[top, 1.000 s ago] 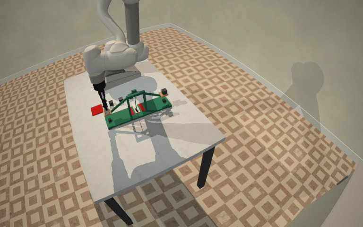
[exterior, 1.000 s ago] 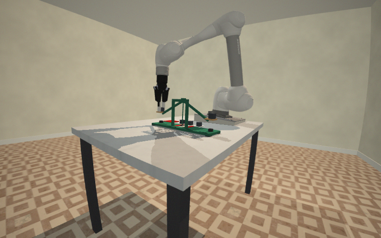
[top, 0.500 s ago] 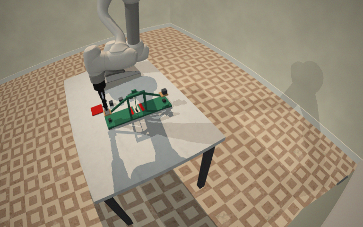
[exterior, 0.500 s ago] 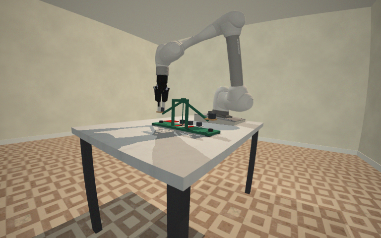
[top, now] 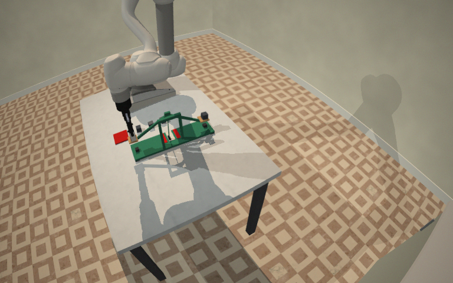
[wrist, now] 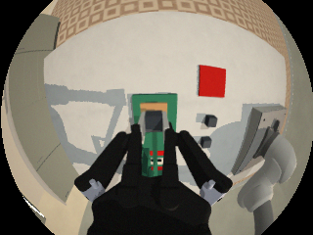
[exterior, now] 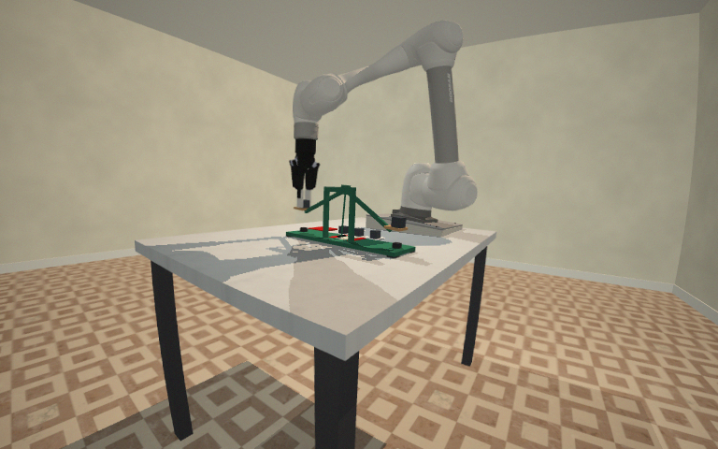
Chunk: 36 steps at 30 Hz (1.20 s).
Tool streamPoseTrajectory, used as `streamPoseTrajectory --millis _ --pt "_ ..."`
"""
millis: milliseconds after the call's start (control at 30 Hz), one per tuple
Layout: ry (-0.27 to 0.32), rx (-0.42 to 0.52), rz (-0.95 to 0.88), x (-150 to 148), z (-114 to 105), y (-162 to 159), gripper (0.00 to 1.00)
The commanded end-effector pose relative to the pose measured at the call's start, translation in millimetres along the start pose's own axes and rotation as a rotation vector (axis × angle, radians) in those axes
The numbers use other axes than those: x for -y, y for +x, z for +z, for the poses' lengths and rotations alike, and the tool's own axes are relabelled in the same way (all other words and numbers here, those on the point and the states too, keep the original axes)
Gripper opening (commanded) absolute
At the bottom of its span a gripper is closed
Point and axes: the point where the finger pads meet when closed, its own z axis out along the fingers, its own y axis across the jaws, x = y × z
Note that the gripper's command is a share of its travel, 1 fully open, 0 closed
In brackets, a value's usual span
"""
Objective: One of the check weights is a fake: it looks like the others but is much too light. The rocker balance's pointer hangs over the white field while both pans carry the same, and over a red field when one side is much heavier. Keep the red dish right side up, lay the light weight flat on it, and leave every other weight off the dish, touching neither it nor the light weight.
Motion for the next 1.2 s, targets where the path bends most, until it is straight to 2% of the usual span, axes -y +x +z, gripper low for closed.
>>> streamPoseTrajectory --millis 0,200,333,967,1167 --pt "0.0 0.0 0.0 0.0 -13.8 0.0 0.24" --pt "0.0 0.0 0.0 0.0 -45.0 0.0 0.24" --pt "0.0 0.0 0.0 0.0 -57.4 0.0 0.24" --pt "0.0 0.0 0.021 -0.7 -59.9 0.0 0.24" --pt "0.0 0.0 0.134 -12.2 -59.9 0.0 0.24"
